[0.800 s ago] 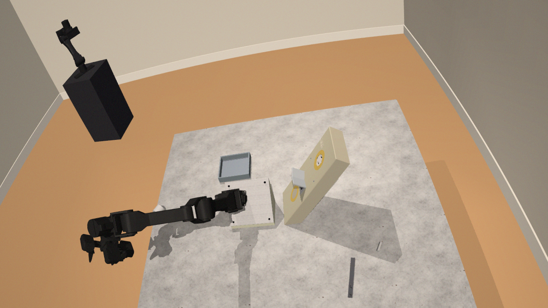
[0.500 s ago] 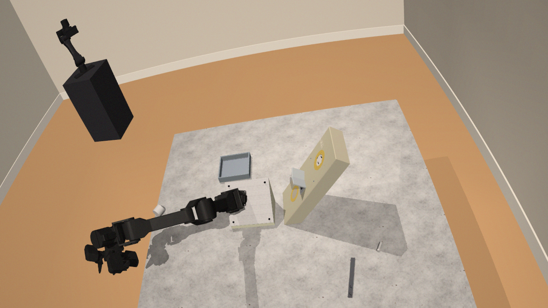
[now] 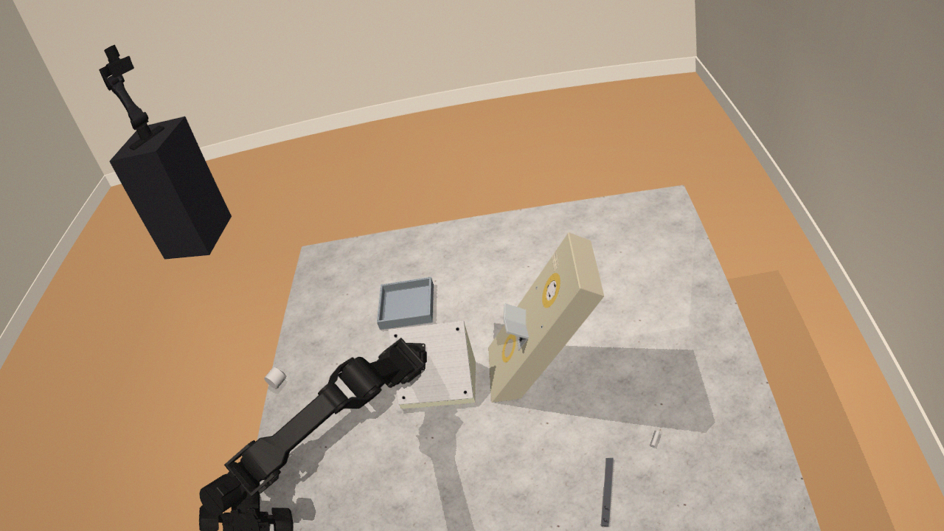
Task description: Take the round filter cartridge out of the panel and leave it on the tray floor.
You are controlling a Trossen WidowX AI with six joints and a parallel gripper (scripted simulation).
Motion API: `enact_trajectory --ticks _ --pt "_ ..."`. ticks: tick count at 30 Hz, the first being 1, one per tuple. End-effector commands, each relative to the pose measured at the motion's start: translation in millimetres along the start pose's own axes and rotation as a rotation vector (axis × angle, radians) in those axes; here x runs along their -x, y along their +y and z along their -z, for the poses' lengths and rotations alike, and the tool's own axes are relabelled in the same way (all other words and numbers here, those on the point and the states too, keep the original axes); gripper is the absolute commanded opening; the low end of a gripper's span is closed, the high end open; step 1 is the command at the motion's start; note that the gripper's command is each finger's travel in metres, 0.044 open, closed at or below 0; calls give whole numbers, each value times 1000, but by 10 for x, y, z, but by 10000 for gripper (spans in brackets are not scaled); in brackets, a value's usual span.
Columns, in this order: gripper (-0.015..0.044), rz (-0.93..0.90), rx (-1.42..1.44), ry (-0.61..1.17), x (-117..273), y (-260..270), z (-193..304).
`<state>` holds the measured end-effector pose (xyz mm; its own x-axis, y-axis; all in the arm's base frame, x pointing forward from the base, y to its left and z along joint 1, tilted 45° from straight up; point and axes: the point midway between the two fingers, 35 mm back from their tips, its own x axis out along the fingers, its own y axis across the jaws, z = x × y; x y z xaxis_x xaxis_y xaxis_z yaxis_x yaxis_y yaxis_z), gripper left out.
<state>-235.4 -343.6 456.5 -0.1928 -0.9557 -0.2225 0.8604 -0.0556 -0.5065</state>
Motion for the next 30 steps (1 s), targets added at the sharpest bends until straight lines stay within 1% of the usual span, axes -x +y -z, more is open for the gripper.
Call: enact_trajectory --ticks 1,7,14,19,26,30 --pt "102 -60 -54 -18 -157 340 -155" --pt "102 -149 -123 -40 -329 839 -385" --pt "102 -319 -241 -60 -444 1832 -786" --pt "102 -433 -312 -58 -368 2513 -1017" --pt "102 -538 -371 -47 -192 3134 -1193" --pt "102 -612 -409 -34 -7 3563 -1291"
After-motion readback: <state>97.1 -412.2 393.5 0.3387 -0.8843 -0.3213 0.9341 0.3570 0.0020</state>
